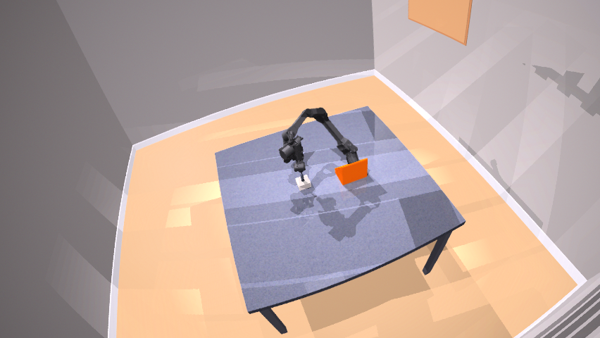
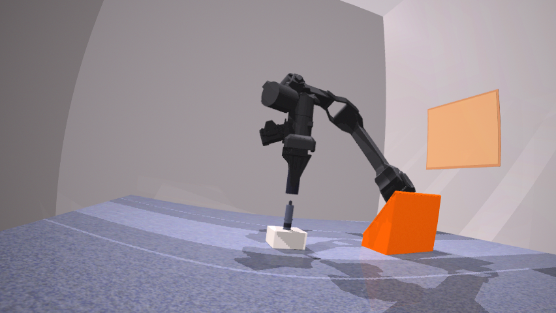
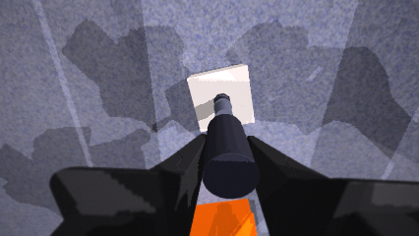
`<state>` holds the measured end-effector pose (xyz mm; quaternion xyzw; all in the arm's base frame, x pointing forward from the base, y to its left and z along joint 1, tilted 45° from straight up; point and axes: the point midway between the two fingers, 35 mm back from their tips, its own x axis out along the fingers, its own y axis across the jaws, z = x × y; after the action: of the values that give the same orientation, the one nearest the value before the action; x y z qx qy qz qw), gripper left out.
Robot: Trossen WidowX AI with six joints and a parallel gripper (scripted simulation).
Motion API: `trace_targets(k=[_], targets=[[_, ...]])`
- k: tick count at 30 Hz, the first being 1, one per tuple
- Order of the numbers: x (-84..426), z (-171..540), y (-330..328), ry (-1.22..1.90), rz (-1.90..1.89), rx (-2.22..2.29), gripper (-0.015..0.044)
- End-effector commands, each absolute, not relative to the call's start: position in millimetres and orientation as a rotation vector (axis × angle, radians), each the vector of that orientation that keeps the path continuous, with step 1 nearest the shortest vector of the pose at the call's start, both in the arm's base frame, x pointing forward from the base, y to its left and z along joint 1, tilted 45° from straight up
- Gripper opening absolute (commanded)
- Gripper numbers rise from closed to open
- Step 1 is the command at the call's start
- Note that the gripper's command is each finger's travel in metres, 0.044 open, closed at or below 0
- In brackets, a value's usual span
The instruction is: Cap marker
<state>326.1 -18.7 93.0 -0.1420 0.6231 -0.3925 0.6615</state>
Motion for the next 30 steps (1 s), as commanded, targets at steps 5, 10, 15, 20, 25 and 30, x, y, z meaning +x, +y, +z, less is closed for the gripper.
trace_targets(k=[5,10,15,20,25,30], targets=[[325.9,87.6,-24.7,1.411,-0.888,-0.327,0.0000],[325.8,81.7,-30.4,1.411,-0.888,-0.326,0.0000],[325.4,75.8,-36.1,1.411,-0.887,-0.326,0.0000],[324.8,70.0,-41.8,1.411,-0.888,-0.326,0.0000],[323.9,64.2,-47.5,1.410,-0.888,-0.327,0.0000],[322.9,58.7,-53.0,1.410,-0.889,-0.327,0.0000]])
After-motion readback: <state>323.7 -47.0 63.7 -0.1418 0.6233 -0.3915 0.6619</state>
